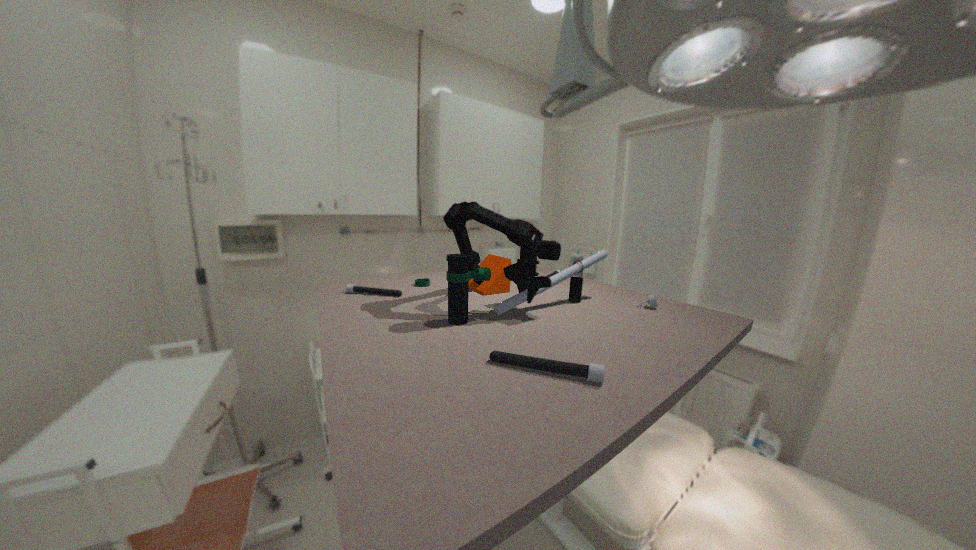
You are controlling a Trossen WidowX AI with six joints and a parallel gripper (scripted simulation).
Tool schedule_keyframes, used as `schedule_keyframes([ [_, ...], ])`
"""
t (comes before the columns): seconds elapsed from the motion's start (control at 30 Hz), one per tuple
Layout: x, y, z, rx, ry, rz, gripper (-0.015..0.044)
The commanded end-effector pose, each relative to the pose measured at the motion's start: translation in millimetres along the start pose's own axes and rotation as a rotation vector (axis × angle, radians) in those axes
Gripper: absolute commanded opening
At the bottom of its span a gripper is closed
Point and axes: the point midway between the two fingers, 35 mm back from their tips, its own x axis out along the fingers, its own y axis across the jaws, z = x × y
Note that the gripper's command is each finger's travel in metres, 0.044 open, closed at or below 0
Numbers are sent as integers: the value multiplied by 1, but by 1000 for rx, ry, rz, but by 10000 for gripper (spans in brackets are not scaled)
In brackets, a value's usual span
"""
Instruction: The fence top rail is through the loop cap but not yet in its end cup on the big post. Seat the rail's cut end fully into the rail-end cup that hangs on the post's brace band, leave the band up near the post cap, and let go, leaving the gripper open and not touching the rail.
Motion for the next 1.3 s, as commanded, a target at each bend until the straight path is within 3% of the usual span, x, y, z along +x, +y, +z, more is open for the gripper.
schedule_keyframes([
  [0.0,-5,0,0,0,-5,6,0],
  [0.67,-85,-5,8,43,-313,255,0],
  [1.27,-81,-7,7,39,-303,236,0],
])
